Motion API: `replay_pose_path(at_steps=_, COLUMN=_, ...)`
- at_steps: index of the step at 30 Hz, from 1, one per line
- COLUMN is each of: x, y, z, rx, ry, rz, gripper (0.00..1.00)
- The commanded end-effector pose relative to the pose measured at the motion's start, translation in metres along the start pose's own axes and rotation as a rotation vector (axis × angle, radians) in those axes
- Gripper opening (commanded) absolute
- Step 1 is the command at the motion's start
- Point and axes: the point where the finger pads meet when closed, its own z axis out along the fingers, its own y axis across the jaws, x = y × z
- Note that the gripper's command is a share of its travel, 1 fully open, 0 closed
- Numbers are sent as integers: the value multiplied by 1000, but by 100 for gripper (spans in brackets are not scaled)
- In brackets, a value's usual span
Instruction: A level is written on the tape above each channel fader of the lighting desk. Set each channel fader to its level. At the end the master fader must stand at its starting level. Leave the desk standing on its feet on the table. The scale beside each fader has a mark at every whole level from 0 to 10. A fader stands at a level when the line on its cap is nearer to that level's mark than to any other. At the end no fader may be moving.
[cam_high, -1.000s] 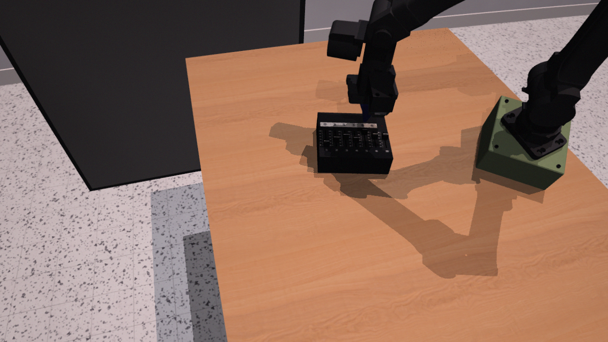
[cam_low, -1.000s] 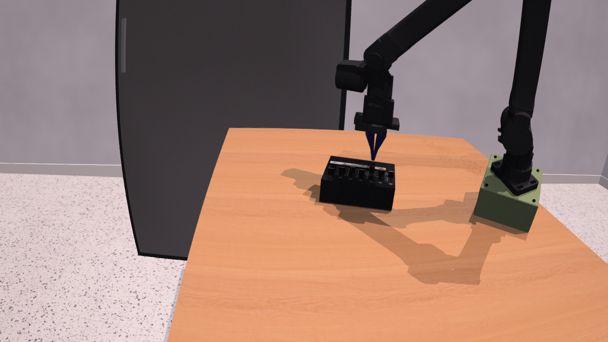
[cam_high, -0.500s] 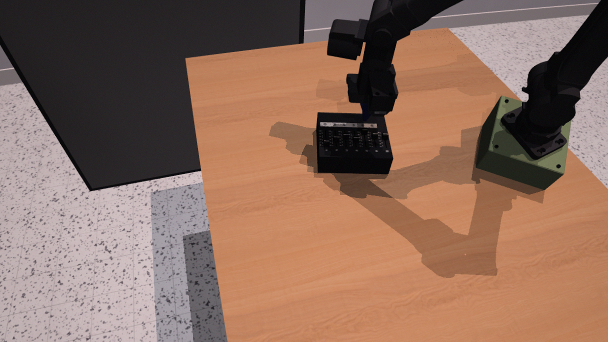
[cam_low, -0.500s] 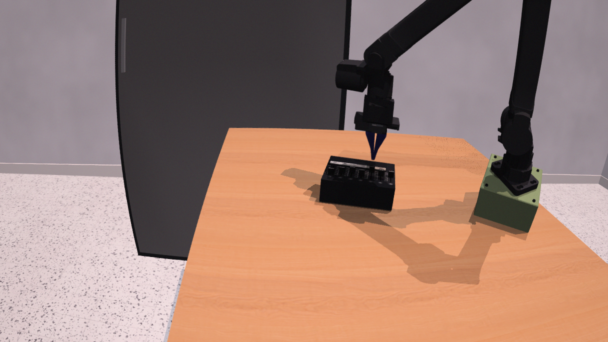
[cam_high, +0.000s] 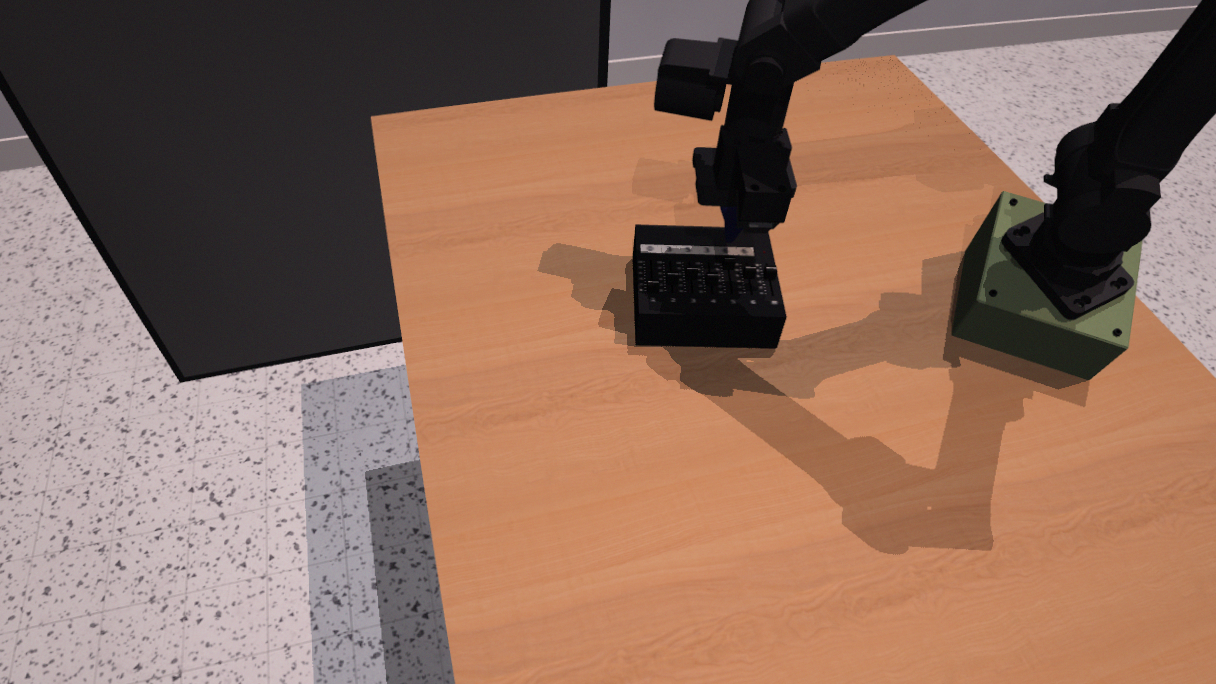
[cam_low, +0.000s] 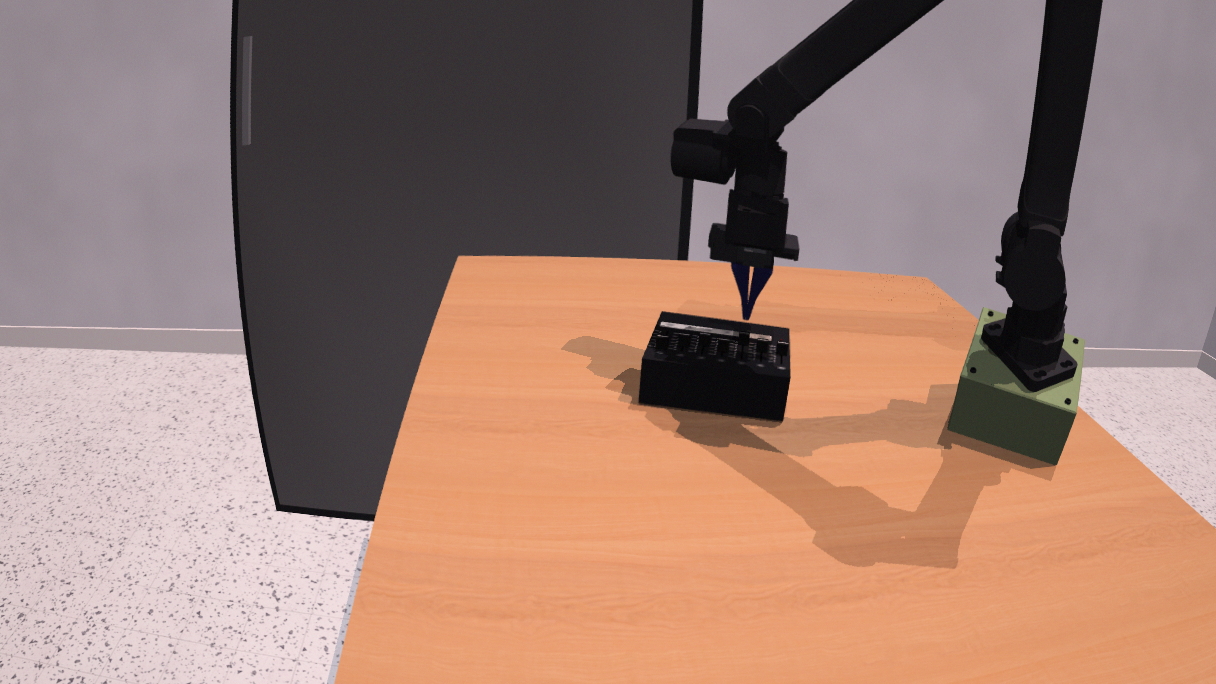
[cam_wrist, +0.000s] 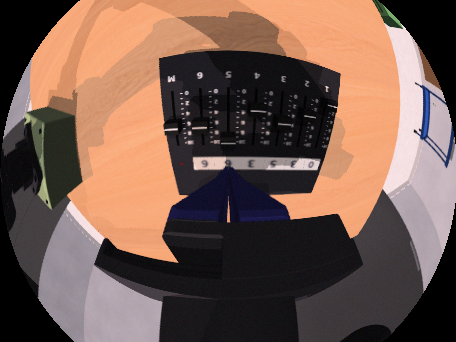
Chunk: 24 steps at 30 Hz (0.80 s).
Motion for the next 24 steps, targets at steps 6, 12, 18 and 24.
replay_pose_path(at_steps=6, x=5, y=-1, z=3, rx=-1, ry=-4, rz=3, gripper=0)
replay_pose_path(at_steps=12, x=5, y=-1, z=3, rx=-1, ry=-4, rz=3, gripper=0)
replay_pose_path(at_steps=18, x=8, y=-1, z=2, rx=1, ry=-3, rz=8, gripper=0)
replay_pose_path(at_steps=24, x=7, y=-1, z=3, rx=1, ry=-4, rz=5, gripper=0)
